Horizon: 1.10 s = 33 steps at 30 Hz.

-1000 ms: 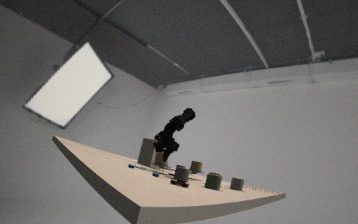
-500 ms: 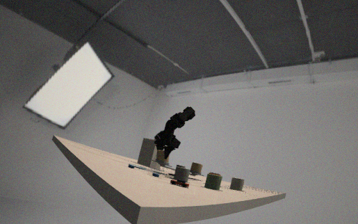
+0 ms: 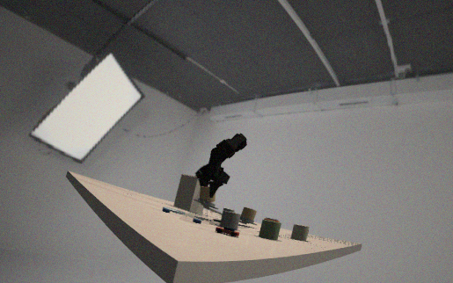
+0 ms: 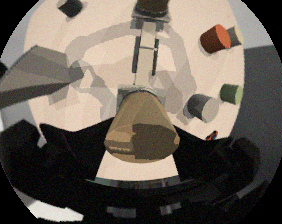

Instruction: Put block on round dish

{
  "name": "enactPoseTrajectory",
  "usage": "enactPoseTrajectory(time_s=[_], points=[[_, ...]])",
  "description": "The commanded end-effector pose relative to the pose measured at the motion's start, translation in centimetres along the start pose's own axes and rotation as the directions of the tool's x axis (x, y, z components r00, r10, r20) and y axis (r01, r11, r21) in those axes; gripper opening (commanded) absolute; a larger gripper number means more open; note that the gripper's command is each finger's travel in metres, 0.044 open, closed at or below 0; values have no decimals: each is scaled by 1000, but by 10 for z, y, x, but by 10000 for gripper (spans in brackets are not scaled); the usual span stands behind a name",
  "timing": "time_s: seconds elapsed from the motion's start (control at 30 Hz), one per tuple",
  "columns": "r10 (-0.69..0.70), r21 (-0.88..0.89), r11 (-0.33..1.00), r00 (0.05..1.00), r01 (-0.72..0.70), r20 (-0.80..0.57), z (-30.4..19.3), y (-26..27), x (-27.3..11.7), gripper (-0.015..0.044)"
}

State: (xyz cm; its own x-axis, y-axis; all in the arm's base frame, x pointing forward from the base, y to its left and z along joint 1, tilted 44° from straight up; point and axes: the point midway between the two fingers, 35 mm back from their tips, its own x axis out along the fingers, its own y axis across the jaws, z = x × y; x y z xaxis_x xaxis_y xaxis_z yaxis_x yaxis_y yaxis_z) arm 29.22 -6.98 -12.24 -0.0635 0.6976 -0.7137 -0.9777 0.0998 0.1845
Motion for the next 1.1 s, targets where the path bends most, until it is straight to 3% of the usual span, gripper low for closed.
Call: enactPoseTrajectory(time_s=[0.0,1.07], points=[[-22,-7,1000,999,22,-29,-7,-5,-14,0],[-21,-7,1000,999,21,-28,-6,0,-55,0]])
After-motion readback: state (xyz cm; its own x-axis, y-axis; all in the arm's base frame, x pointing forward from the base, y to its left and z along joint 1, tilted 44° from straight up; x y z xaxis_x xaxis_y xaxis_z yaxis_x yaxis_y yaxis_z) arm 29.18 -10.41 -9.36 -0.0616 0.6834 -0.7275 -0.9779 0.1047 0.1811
